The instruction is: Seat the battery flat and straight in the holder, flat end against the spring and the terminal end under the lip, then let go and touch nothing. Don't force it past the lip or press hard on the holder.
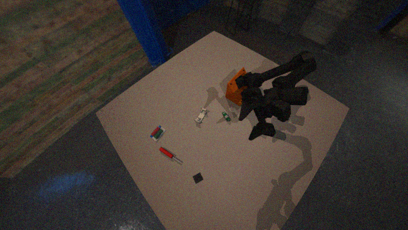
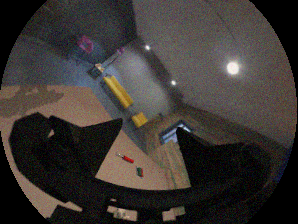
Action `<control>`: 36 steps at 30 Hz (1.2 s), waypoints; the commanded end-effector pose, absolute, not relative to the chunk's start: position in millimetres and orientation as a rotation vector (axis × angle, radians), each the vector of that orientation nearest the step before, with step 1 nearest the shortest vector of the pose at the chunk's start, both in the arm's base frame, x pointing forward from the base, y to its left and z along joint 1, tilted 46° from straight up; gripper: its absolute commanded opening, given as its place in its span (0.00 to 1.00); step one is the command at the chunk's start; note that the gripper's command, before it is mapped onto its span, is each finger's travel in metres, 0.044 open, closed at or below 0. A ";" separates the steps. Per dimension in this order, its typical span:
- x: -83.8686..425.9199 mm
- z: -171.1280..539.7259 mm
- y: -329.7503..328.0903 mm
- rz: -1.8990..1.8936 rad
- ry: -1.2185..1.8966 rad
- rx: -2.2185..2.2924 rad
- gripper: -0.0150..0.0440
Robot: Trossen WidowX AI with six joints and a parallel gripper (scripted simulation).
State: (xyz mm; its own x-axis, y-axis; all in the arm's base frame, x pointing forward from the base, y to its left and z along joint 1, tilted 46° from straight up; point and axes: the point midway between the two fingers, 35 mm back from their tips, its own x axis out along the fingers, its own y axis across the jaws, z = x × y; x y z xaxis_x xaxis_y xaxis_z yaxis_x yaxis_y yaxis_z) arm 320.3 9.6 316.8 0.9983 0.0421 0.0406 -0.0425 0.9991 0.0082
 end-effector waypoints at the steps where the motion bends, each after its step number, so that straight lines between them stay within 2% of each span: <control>1: 322.0 312.2 10.4 0.049 -0.021 0.025 0.89; 6: 337.8 208.6 26.5 0.111 0.427 0.416 0.67; 7: 336.4 192.5 29.1 0.105 0.503 0.485 0.65; 16: 277.6 65.3 56.5 -0.221 1.259 1.223 0.65; 23: 206.4 28.0 81.2 -0.896 1.775 1.774 0.65; 25: 198.7 27.4 84.2 -1.007 1.825 1.830 0.65; 36: 198.3 27.4 84.4 -1.012 1.827 1.832 0.65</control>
State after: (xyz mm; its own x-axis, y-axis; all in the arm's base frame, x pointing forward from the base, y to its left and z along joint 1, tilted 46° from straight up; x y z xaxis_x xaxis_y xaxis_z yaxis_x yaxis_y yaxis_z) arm 201.8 82.6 27.5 -0.0742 0.6957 -0.7144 0.9816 -0.0755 -0.1754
